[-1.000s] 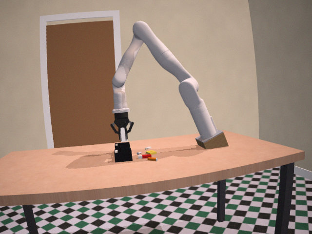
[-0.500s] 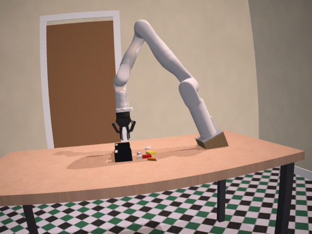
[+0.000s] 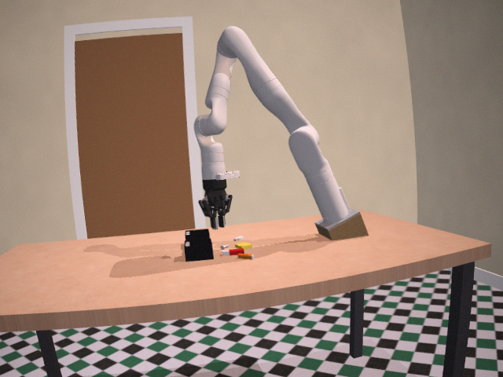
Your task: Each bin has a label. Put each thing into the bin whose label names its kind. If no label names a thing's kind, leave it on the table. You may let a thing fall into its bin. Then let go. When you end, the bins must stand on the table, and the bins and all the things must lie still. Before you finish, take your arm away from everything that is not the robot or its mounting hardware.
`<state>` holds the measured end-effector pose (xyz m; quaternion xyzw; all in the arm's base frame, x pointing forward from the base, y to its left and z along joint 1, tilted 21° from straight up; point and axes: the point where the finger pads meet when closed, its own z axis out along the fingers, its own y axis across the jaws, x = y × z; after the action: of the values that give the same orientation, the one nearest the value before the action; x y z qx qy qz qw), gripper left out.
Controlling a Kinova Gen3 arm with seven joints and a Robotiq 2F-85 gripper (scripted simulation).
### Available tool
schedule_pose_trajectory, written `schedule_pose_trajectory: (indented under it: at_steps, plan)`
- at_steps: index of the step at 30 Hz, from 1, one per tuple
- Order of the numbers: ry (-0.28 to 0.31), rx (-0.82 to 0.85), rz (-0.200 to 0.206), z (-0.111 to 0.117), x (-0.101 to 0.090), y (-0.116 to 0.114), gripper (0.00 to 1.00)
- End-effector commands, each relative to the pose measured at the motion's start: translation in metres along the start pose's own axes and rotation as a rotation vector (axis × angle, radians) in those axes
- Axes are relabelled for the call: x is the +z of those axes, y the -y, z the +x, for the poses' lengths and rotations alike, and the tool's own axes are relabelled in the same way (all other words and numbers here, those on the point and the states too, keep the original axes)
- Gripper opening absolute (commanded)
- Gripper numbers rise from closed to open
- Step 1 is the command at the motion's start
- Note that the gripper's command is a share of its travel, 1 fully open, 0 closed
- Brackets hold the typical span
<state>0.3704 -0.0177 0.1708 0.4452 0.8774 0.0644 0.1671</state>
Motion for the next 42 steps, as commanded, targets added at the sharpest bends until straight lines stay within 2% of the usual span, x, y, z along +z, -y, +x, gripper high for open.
schedule_pose_trajectory:
  at_steps: [1,9,11,17,24,42]
  plan:
    - [0.004,-0.157,-0.005,0.032,-0.003,-0.01,0.29]
    - [0.005,-0.156,-0.001,0.094,-0.003,-0.025,0.29]
    - [0.005,-0.156,-0.001,0.094,-0.003,-0.025,0.29]
    - [0.004,-0.16,-0.009,0.145,-0.005,-0.041,0.29]
    - [0.004,-0.16,-0.01,0.155,-0.006,-0.044,0.29]
    - [-0.004,-0.16,-0.011,0.145,-0.006,-0.04,0.29]
